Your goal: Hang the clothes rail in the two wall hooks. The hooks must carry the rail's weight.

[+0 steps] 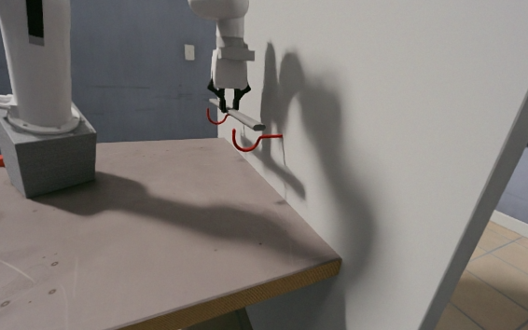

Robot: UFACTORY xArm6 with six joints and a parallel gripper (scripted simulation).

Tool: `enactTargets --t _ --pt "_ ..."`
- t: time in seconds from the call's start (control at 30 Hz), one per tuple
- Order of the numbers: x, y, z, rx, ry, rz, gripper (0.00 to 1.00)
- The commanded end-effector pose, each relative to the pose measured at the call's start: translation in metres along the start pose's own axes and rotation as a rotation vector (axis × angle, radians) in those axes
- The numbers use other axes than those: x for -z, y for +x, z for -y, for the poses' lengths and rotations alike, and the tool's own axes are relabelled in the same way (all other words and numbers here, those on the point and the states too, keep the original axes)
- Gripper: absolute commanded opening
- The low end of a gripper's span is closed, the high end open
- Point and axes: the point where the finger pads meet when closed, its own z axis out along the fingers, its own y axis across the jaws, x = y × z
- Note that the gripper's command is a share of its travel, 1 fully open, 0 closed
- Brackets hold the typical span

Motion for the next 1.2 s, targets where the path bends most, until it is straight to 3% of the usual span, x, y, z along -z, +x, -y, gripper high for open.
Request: enactTargets --t 0.0,0.73,1.17 --pt "-0.005 0.000 0.002 -0.001 0.004 0.001 0.00" --pt "-0.038 0.000 0.002 -0.001 0.004 0.001 0.00" --pt "-0.038 0.000 0.002 -0.001 0.004 0.001 0.00"
